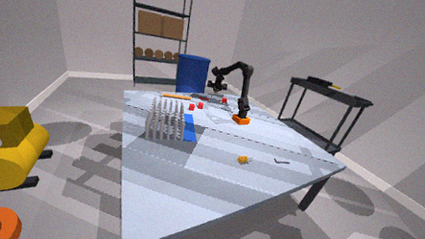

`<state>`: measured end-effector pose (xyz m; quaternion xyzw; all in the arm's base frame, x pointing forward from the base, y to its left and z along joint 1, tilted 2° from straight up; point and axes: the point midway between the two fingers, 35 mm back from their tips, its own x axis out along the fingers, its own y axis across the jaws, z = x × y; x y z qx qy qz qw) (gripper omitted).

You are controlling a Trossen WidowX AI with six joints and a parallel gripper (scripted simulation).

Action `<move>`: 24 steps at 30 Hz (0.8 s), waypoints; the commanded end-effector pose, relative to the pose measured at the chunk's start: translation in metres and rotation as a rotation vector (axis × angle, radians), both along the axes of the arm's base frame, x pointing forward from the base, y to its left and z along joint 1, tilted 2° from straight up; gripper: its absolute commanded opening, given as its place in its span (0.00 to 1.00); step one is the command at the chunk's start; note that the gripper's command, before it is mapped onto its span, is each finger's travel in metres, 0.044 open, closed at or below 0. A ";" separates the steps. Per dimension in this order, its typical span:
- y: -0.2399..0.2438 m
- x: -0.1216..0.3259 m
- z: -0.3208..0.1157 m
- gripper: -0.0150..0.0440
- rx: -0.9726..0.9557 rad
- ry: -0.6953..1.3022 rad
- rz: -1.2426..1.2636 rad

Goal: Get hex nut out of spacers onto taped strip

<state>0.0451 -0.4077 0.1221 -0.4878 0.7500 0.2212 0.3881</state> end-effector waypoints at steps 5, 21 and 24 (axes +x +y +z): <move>0.000 0.000 -0.009 0.25 0.002 0.003 0.005; -0.001 0.000 -0.025 0.25 0.002 0.003 0.005; -0.001 0.000 -0.028 0.25 0.002 0.003 0.005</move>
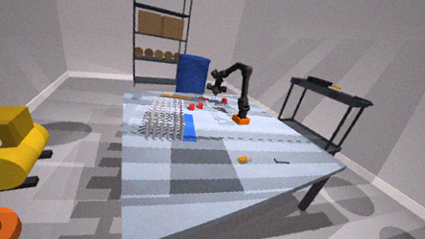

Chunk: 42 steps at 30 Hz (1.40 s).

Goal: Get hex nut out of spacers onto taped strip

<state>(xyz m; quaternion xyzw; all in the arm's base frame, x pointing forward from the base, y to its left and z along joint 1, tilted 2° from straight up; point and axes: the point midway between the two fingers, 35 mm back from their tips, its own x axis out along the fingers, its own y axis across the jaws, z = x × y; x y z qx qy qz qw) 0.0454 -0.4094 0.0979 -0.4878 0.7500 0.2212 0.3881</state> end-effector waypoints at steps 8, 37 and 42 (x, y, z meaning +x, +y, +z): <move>0.000 0.000 -0.012 0.25 0.002 0.003 0.005; 0.002 -0.001 -0.040 0.25 0.003 0.003 0.005; 0.003 -0.001 -0.045 0.25 0.003 0.003 0.005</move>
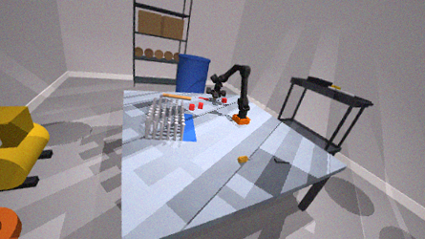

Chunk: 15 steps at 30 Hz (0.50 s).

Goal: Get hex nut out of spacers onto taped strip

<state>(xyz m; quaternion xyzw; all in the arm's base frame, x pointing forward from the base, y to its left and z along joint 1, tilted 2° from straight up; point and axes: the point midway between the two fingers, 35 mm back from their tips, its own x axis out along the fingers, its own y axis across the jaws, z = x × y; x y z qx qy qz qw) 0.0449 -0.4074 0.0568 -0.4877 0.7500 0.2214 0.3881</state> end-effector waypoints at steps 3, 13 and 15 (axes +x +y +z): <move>0.001 0.000 -0.006 0.25 0.003 0.003 0.005; 0.003 -0.001 -0.016 0.25 0.003 0.003 0.005; 0.004 -0.001 -0.018 0.25 0.003 0.003 0.005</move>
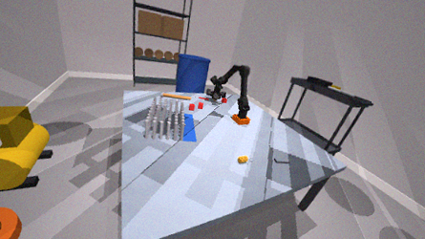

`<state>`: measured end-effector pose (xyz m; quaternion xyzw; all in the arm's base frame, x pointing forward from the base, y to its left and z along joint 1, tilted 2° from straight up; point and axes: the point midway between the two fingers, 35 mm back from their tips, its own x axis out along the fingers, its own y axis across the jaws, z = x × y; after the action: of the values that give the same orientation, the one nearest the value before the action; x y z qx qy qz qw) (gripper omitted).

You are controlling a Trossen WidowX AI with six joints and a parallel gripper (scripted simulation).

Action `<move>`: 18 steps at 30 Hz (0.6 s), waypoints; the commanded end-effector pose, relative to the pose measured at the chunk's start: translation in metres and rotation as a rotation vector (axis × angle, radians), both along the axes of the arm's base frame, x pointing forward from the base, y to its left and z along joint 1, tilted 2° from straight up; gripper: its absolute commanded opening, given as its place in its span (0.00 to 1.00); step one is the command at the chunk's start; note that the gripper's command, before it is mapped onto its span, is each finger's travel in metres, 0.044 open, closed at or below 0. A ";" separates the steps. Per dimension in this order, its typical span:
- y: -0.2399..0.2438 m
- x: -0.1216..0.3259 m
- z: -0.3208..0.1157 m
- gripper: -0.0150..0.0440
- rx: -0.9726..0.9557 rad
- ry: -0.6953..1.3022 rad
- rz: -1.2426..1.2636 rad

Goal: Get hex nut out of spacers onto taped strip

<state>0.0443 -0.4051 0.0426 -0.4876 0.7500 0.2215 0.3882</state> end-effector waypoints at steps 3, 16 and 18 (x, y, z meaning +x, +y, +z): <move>0.002 0.000 -0.006 0.25 0.003 0.003 0.005; 0.005 -0.001 -0.018 0.25 0.003 0.003 0.005; 0.003 -0.001 -0.016 0.30 0.001 0.000 0.000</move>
<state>0.0434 -0.4014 0.0265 -0.4873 0.7499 0.2221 0.3884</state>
